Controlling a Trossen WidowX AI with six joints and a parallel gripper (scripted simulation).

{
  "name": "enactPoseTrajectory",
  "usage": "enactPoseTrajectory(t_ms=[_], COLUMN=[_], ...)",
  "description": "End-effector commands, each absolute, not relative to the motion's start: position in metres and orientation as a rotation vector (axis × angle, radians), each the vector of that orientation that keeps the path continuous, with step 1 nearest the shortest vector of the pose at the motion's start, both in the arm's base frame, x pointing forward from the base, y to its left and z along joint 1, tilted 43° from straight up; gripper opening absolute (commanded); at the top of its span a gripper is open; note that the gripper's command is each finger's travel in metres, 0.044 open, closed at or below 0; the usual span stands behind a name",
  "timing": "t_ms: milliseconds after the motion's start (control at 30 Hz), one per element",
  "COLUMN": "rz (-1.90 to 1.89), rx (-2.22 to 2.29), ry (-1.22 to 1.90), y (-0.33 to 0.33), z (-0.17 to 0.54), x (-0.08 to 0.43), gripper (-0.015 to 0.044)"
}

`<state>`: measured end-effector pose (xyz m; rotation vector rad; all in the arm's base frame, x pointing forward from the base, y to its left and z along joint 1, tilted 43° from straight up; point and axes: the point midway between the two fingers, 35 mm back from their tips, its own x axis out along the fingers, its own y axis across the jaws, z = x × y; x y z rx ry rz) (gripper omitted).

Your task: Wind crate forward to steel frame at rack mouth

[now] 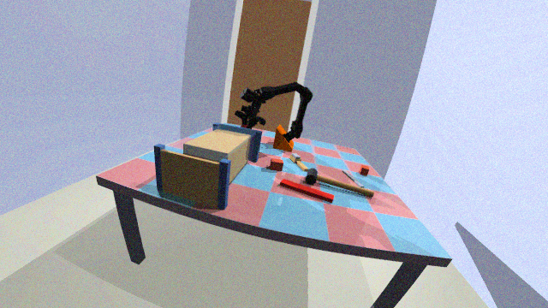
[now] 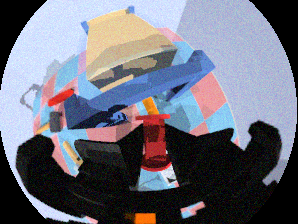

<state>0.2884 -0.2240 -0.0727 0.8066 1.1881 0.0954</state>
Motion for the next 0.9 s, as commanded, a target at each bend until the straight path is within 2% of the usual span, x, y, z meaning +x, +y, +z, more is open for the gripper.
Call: enactPoseTrajectory(t_ms=[0,867], rz=[0.104,0.105], rx=[0.838,0.840], ry=[1.197,1.198], y=[-0.213,-0.192], z=[-0.067,-0.050], x=[0.283,0.264], gripper=[0.0000,0.0000])
